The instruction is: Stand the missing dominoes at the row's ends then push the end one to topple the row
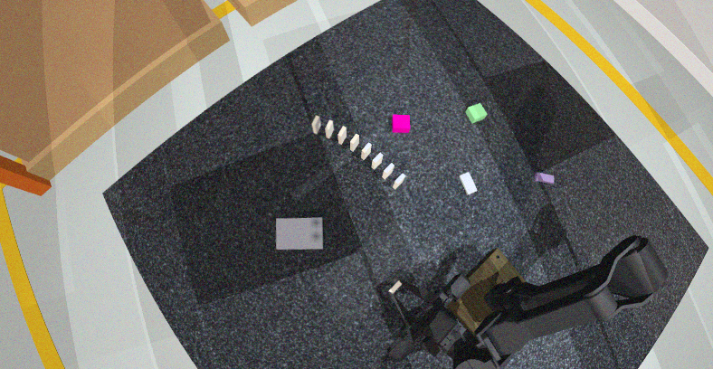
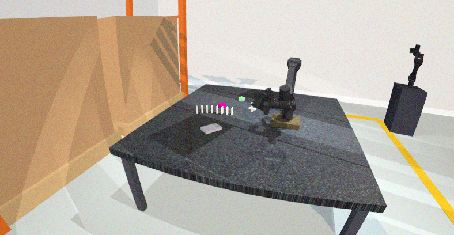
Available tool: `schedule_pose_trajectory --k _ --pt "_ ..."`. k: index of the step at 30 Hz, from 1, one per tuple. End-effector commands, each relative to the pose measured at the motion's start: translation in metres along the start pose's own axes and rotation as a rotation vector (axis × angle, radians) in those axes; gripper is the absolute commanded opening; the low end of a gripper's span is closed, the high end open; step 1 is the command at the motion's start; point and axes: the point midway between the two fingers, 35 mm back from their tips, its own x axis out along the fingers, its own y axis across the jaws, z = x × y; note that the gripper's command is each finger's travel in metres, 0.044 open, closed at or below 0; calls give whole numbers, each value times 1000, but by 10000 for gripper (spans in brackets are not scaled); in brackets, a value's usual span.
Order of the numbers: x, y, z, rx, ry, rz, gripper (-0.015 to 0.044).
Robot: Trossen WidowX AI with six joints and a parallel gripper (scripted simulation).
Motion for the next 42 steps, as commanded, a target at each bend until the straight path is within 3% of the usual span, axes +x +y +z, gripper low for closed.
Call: schedule_pose_trajectory --k 1,42 --pt "-1 -2 0 6 -8 -5 107" --pt "9 10 -42 11 5 -33 107"
